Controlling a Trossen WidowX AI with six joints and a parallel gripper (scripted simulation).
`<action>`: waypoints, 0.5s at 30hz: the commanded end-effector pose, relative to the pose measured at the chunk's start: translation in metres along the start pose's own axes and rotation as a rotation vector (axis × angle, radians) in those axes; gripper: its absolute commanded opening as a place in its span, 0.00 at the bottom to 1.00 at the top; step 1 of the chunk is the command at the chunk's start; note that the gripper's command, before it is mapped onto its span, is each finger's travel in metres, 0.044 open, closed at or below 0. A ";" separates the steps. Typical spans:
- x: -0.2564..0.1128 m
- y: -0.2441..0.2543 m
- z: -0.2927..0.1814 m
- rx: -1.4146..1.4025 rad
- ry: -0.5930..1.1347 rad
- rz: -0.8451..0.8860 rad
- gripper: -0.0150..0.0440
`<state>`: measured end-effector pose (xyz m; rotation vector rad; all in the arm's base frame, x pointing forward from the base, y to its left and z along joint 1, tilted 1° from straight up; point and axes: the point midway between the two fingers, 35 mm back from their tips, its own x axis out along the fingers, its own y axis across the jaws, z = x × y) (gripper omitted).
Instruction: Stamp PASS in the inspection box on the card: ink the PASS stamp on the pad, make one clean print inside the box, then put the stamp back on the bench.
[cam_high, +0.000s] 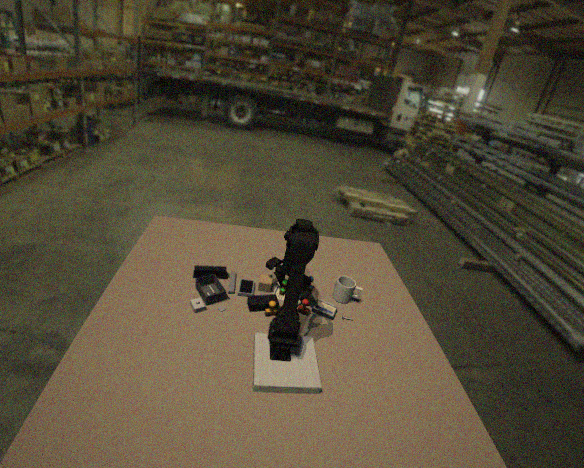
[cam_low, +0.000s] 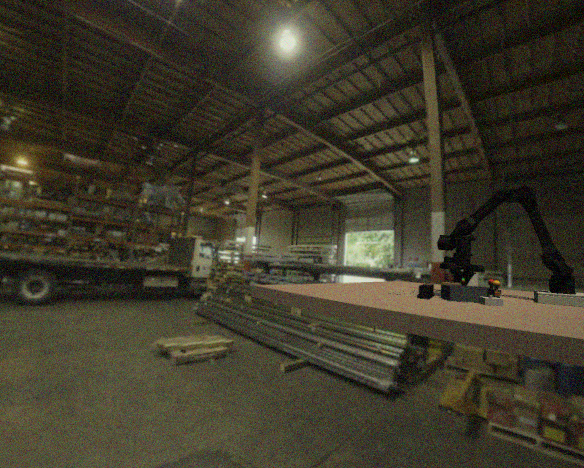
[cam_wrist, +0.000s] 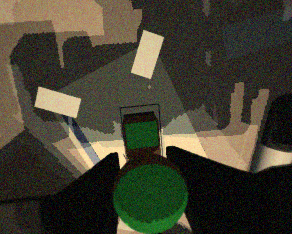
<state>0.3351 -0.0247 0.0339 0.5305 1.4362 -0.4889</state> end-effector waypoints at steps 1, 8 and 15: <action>0.005 0.000 0.000 0.007 0.004 -0.006 0.25; 0.005 0.000 0.000 0.007 0.004 -0.006 0.25; 0.002 0.000 0.000 0.007 0.004 -0.006 0.25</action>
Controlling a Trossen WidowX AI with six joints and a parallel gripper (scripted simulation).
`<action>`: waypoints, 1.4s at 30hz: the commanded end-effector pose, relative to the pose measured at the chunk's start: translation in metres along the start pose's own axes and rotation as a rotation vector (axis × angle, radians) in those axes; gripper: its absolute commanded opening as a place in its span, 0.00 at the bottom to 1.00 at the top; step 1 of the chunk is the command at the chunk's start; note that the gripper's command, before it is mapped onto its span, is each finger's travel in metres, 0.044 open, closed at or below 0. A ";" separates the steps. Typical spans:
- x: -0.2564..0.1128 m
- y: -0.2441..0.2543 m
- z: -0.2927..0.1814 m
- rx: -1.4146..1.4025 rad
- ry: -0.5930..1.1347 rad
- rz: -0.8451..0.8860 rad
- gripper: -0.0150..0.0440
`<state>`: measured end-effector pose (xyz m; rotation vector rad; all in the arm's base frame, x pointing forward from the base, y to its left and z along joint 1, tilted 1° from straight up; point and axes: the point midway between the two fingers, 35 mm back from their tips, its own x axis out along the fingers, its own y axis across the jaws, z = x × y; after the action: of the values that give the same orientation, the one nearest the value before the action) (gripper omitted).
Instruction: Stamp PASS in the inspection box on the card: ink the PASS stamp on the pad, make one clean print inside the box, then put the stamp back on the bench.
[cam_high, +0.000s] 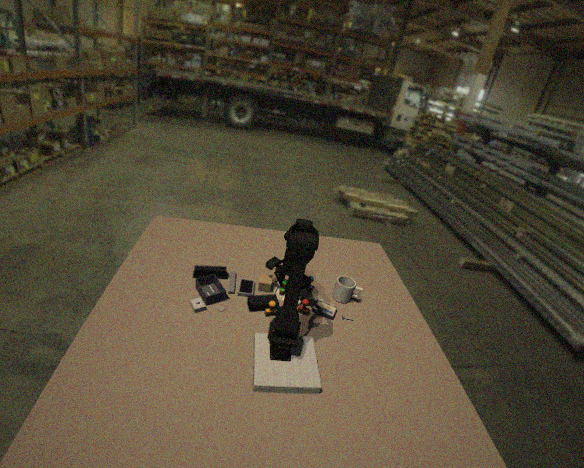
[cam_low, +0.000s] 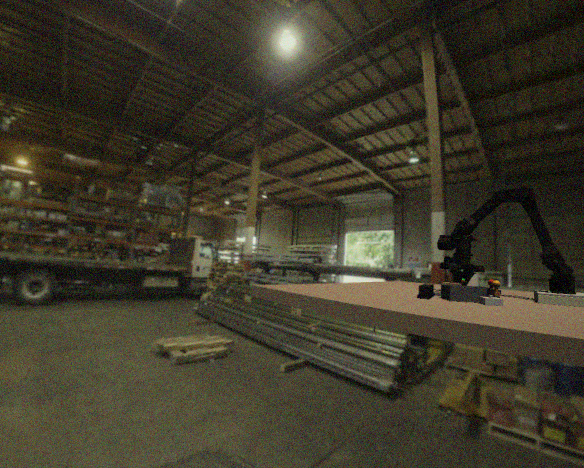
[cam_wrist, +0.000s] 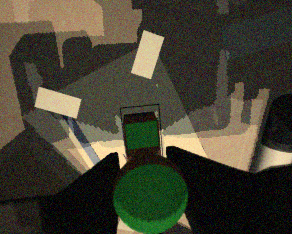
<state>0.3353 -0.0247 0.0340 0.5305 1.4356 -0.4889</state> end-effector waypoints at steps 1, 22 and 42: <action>0.002 0.000 0.000 0.007 0.005 -0.006 0.25; -0.008 0.000 0.000 0.007 0.004 -0.006 0.25; -0.033 0.002 0.002 0.007 0.004 -0.006 0.25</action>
<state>0.3349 -0.0247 0.0585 0.5283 1.4535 -0.4940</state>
